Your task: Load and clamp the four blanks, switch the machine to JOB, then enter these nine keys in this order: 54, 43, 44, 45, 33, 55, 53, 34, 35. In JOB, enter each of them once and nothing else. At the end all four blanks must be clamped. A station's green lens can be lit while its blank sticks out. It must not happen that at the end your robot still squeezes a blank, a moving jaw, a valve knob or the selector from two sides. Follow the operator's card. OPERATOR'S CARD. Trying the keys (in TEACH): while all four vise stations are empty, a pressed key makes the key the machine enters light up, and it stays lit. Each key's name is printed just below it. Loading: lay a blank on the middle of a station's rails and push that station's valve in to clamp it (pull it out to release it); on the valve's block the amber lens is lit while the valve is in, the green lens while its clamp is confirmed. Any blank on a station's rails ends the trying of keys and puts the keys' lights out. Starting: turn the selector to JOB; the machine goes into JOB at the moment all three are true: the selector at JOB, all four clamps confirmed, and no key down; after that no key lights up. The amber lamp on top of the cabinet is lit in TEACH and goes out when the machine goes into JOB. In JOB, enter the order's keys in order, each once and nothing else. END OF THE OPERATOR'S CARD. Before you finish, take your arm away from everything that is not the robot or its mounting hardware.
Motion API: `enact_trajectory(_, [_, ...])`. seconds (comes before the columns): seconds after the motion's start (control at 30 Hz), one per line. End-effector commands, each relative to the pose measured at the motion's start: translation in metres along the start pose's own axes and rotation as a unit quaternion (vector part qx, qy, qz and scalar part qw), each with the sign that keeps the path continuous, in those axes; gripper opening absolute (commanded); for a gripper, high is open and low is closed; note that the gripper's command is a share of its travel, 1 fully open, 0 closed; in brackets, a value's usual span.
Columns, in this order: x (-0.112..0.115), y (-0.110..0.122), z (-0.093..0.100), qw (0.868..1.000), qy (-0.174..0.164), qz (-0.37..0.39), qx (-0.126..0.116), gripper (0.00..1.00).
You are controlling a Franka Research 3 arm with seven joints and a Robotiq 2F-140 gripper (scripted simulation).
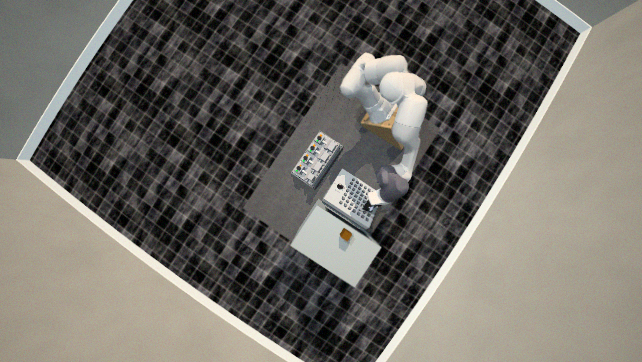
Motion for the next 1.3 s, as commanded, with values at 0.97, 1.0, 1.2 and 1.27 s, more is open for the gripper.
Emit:
enact_trajectory(0.97, [-0.023,0.033,0.026,1.0,0.0,-0.002,0.001,0.0])
enact_trajectory(1.0, [-0.03,0.042,0.026,1.0,0.0,-0.002,0.001,0.0])
enact_trajectory(1.2, [-0.055,0.079,0.026,1.0,0.0,-0.002,0.001,0.0])
enact_trajectory(1.27, [-0.055,0.079,0.026,1.0,0.0,-0.002,0.001,0.0])
Point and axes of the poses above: the point where the finger pads meet when closed, its own z axis back along the fingers, its own y axis across the jaws, x = y × z, the point moved 8 cm from there along z, back along the fingers, and after that the axes turned 10 degrees about z, right-handed, at the moved point
